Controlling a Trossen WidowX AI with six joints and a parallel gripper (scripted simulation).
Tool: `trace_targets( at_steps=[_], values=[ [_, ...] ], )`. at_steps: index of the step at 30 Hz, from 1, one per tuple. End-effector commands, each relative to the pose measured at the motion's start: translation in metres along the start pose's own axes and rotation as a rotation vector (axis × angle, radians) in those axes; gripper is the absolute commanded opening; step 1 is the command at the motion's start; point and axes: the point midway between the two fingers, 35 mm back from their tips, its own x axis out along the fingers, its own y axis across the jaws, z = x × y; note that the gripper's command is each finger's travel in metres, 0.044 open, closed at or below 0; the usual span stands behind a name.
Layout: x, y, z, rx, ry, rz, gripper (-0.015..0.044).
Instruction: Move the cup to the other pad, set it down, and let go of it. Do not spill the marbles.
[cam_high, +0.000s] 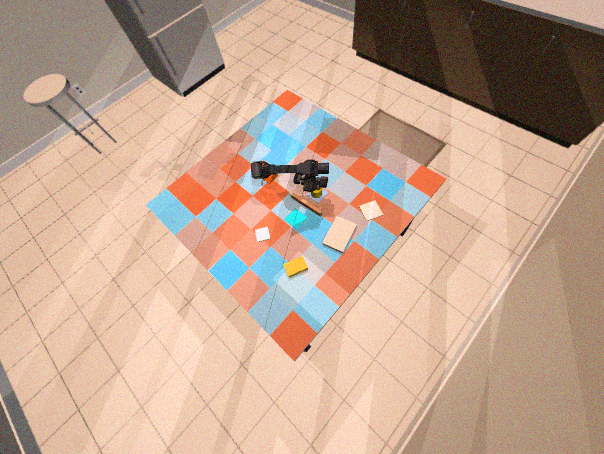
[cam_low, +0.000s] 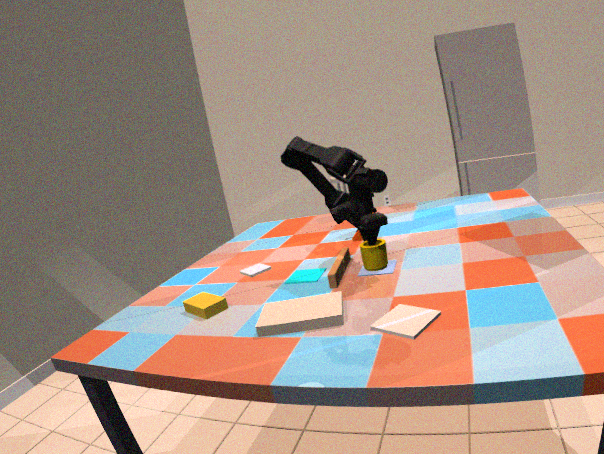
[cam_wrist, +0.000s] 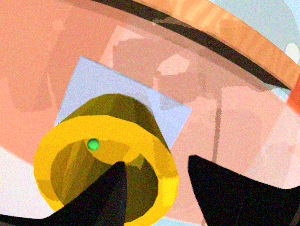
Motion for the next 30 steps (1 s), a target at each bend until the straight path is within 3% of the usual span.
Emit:
trace_targets(
  at_steps=[1,17,30],
  values=[
    [0.009,-0.002,0.000,-0.008,-0.006,-0.004,0.0167],
    [0.021,-0.003,0.000,-0.007,-0.007,-0.005,0.0167],
    [0.019,-0.002,0.000,-0.001,-0.002,-0.003,0.0080]
  ],
)
